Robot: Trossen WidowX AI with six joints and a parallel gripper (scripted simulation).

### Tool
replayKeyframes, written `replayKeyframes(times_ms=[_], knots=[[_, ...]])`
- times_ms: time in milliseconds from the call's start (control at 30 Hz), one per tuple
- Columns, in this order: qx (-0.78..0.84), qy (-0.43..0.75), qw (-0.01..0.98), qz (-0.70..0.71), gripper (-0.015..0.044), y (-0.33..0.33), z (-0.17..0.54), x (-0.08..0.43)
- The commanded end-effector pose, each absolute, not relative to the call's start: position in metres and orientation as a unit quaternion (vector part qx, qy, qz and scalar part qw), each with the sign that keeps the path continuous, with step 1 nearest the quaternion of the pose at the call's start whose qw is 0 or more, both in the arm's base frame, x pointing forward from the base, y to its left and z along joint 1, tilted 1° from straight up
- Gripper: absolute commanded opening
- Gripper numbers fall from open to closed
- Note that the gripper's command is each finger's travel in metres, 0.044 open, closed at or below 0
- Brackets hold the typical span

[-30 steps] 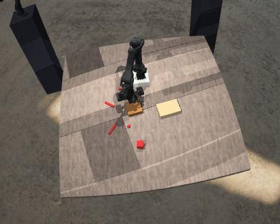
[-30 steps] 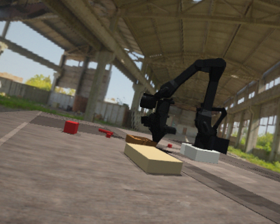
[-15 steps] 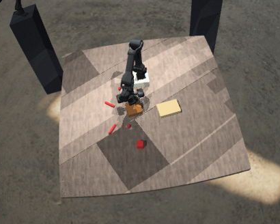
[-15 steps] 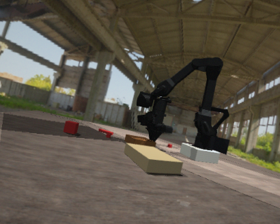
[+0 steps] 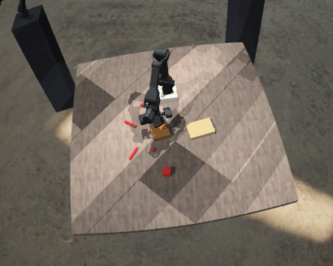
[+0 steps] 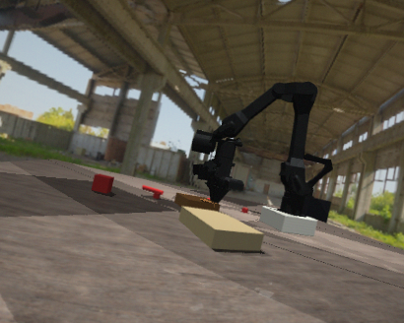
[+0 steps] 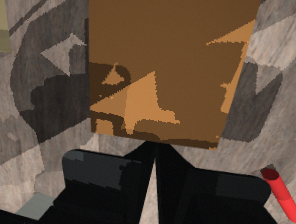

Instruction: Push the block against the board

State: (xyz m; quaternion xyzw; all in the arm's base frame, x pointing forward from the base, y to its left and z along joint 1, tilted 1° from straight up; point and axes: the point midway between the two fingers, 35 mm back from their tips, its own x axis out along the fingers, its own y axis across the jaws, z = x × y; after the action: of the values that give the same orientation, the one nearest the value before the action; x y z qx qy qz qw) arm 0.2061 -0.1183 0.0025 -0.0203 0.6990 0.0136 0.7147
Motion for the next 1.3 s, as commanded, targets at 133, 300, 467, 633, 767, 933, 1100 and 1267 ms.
replayKeyframes(times_ms=[133, 300, 467, 633, 767, 933, 1100, 1267], knots=[[-0.019, 0.697, 0.717, 0.013, 0.0000, -0.118, 0.003, 0.217], [-0.019, 0.697, 0.717, 0.013, 0.0000, -0.118, 0.003, 0.223], [-0.019, 0.697, 0.717, 0.013, 0.0000, -0.117, 0.003, 0.229], [-0.019, 0.696, 0.717, 0.013, 0.0000, -0.117, 0.003, 0.235], [-0.019, 0.696, 0.717, 0.013, 0.0000, -0.116, 0.003, 0.240], [-0.019, 0.696, 0.718, 0.013, 0.0000, -0.115, 0.003, 0.246], [-0.019, 0.696, 0.718, 0.013, 0.0000, -0.114, 0.003, 0.253], [-0.019, 0.696, 0.718, 0.013, 0.0000, -0.113, 0.003, 0.259]])
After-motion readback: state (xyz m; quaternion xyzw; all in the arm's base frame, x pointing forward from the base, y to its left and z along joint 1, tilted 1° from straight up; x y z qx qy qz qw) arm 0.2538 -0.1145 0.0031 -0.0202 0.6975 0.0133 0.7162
